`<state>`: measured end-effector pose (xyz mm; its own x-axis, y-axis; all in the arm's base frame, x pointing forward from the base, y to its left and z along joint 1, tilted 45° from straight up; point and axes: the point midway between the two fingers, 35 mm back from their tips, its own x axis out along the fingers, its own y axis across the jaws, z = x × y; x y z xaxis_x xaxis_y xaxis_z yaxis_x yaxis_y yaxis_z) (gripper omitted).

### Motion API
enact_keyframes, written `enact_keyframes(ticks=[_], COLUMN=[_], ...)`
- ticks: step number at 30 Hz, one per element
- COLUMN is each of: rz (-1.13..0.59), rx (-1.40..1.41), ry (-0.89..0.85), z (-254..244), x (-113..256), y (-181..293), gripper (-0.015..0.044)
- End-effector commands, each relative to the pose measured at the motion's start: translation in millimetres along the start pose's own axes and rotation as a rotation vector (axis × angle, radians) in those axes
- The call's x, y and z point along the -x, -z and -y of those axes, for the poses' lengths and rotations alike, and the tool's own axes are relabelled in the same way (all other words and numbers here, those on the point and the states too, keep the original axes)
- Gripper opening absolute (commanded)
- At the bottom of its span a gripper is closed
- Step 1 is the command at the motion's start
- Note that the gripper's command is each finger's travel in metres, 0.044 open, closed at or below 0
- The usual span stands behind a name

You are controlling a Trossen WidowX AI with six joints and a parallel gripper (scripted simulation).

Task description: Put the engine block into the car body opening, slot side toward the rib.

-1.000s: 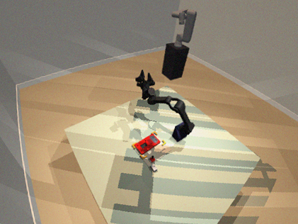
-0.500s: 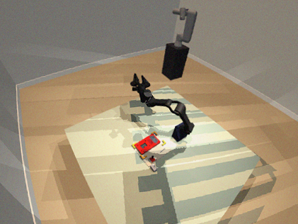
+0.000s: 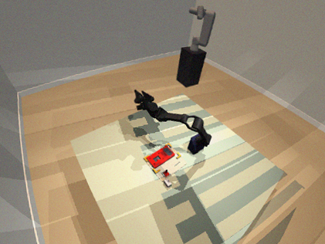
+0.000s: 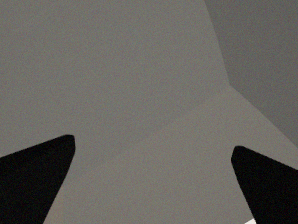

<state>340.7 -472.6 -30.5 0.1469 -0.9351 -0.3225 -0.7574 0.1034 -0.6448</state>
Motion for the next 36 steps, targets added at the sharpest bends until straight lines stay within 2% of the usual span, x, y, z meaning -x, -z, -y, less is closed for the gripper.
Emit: enact_keyframes(ticks=[1, 18, 36], rz=[0.088, 0.516, 0.898], rx=[-0.055, -0.252, -0.442], ry=[0.021, -0.064, -0.366], z=[21, 68, 95], x=[8, 73, 180], y=[-14, -97, -156], gripper=[0.0440, 0.0440, 0.0440])
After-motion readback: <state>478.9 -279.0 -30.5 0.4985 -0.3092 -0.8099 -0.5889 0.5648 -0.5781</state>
